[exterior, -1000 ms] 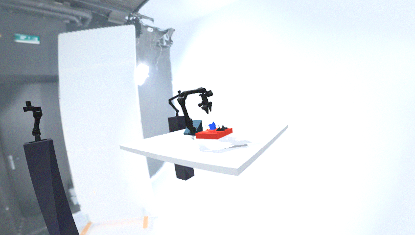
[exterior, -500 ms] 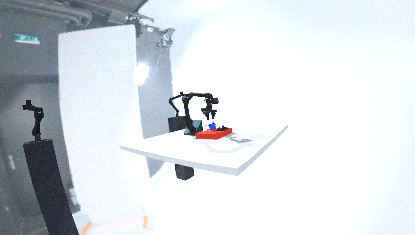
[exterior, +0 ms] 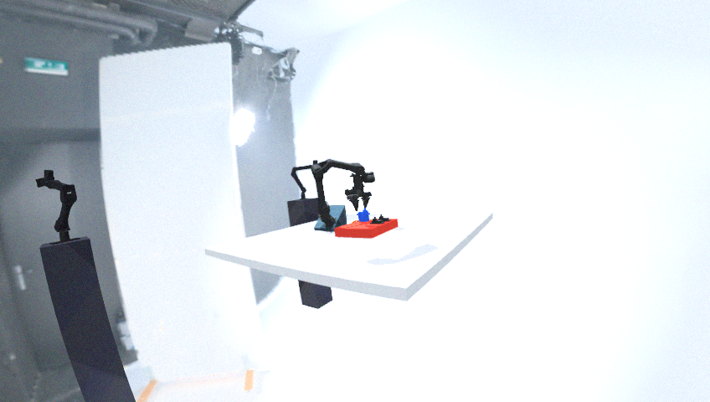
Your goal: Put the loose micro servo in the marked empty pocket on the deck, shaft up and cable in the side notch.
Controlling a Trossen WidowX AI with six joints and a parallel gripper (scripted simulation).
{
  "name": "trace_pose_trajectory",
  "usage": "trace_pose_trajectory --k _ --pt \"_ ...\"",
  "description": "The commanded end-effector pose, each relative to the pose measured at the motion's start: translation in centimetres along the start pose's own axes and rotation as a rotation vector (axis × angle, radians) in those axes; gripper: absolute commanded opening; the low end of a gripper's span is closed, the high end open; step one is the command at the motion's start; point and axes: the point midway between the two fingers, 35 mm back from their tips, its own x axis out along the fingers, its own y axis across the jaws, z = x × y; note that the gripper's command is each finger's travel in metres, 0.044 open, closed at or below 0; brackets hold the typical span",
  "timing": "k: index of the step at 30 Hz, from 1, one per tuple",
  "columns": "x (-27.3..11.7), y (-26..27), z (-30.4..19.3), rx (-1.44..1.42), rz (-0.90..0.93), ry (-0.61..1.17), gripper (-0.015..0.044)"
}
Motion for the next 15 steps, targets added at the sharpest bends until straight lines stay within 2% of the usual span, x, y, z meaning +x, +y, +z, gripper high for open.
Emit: trace_pose_trajectory --k 1,12,15 --pt "0.6 0.1 0.0 -0.006 0.004 0.003 0.0440" --pt "2.1 0.1 0.0 -0.005 0.004 0.003 0.0440" --pt "2.1 0.1 0.0 -0.005 0.004 0.003 0.0361"
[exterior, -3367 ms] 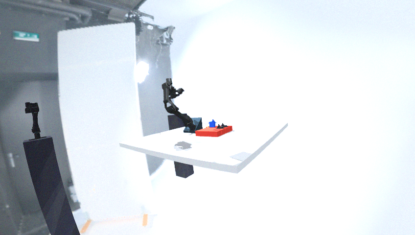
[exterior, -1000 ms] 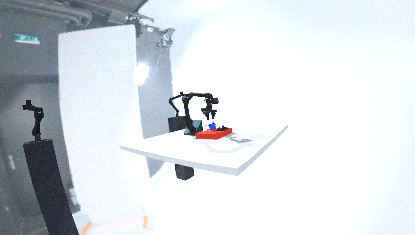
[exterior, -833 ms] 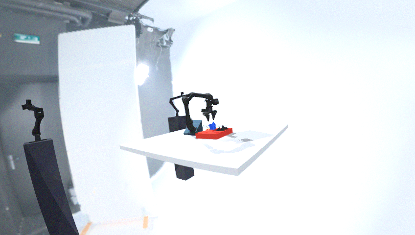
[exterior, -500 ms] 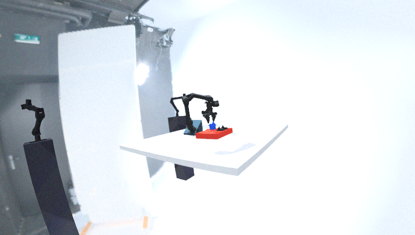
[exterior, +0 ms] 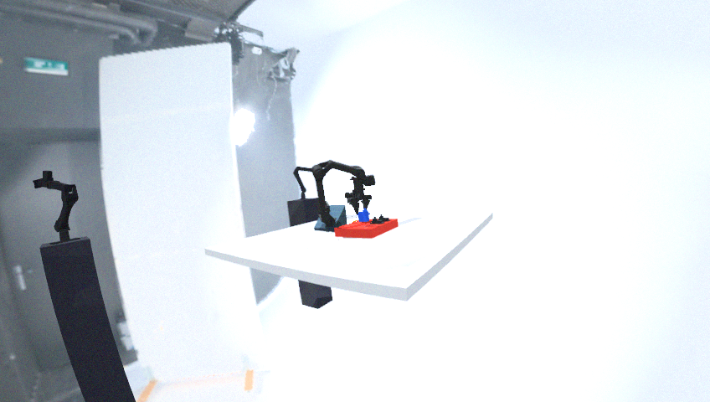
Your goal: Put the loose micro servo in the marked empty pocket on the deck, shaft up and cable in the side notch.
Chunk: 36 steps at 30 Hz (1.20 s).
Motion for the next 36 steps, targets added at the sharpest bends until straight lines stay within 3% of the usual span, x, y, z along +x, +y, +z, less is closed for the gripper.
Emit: trace_pose_trajectory --k 1,10,15,18,25,36 --pt "0.3 0.0 0.0 -0.007 0.004 0.003 0.0335" --pt "0.3 0.0 0.0 -0.007 0.004 0.003 0.0099" --pt "0.3 0.0 0.0 -0.007 0.004 0.003 0.0065" --pt "-0.2 0.0 0.0 -0.007 0.004 0.003 0.0000" --pt "-2.6 0.3 0.1 -0.007 0.004 0.002 0.0000" --pt "-2.7 0.5 0.0 -0.007 0.004 0.002 0.0000"
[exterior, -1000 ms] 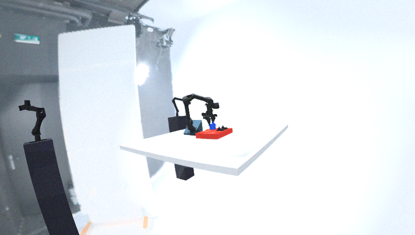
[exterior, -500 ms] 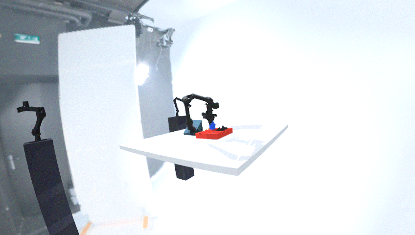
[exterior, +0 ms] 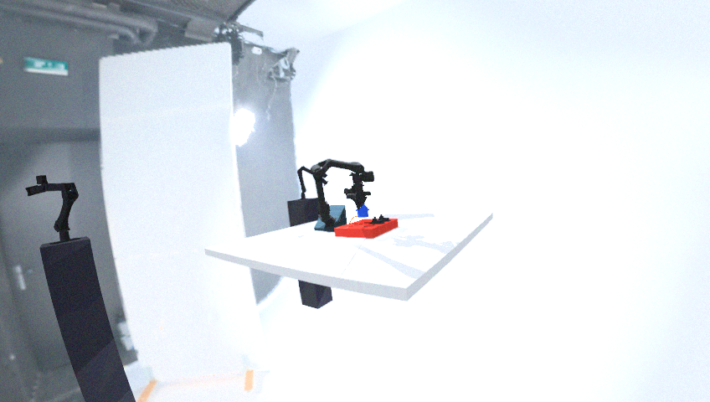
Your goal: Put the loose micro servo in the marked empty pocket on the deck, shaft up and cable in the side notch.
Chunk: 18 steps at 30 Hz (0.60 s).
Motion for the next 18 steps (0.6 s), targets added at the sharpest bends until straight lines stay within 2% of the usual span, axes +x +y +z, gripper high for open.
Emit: trace_pose_trajectory --k 1,12,18 --pt "-0.3 0.1 -0.3 0.009 -0.007 0.001 0.0000" --pt "-0.3 0.4 -5.0 0.011 -0.007 0.003 0.0000" --pt "-0.3 0.7 -5.3 0.011 -0.007 0.003 0.0000"
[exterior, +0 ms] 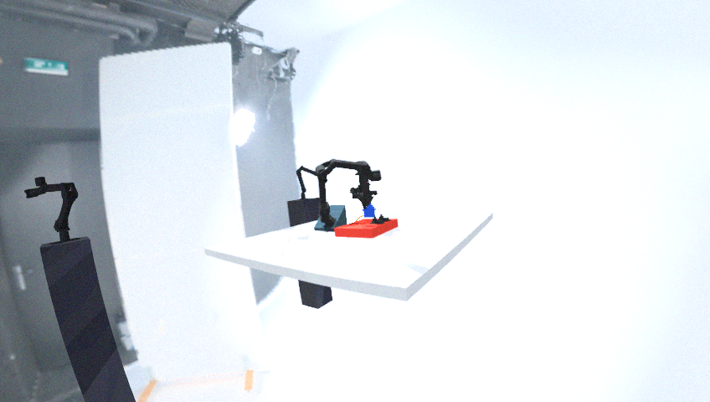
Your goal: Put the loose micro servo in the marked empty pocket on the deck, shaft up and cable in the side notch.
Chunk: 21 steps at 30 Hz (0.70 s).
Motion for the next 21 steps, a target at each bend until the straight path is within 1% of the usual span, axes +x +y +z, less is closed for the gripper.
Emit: trace_pose_trajectory --k 1,21 --pt "-0.1 0.4 -0.5 -0.010 0.004 0.007 0.0000" --pt "-0.2 12.0 -0.6 -0.011 0.011 0.005 0.0000"
